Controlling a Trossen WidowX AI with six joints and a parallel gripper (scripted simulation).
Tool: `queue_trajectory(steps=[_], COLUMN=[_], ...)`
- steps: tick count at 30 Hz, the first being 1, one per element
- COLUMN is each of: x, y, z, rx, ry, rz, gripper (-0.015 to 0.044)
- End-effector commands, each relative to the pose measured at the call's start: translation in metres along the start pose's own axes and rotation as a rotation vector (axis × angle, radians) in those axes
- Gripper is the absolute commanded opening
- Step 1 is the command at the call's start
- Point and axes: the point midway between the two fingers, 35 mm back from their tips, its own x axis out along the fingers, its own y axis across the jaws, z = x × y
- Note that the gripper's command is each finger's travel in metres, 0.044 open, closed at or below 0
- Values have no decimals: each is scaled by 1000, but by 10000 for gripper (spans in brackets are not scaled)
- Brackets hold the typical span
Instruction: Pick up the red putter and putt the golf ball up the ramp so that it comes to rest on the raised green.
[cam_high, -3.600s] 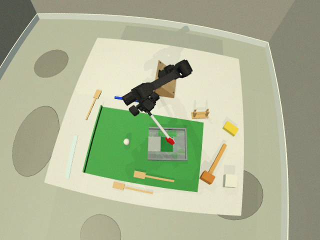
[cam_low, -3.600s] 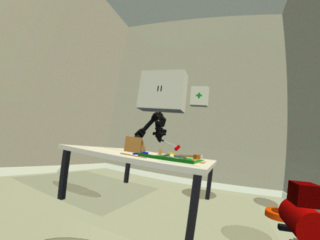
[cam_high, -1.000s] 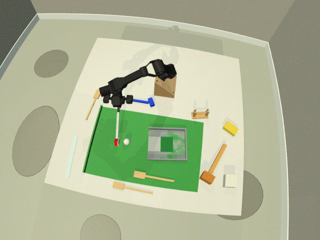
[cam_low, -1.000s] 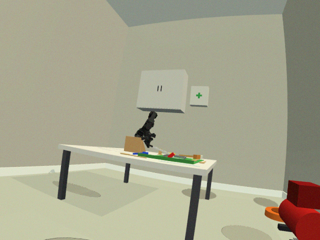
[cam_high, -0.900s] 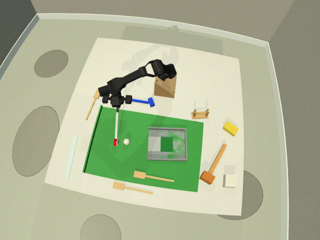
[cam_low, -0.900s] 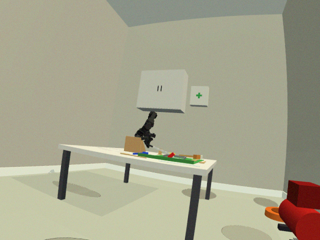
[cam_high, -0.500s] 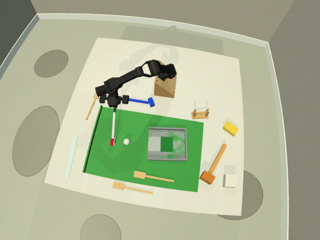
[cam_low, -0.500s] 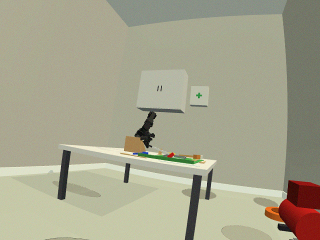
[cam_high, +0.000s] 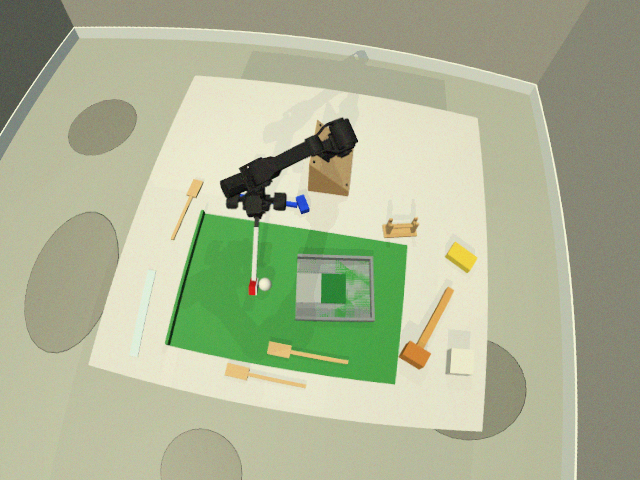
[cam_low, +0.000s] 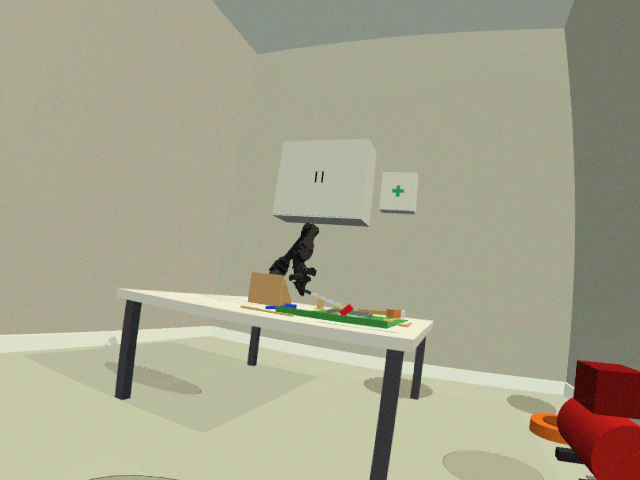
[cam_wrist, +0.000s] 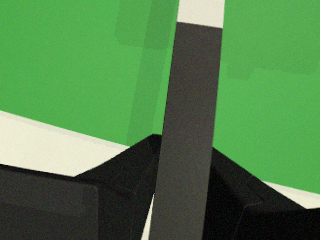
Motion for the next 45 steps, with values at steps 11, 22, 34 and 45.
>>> queue_trajectory(steps=[11,22,34,45], x=[-12,-57,-48,-48], y=[42,43,43,43], z=[-3,7,4,4], rx=[6,6,11,11], ry=[-9,-8,-5,-5], rz=[7,6,9,9], gripper=[0,0,0,0])
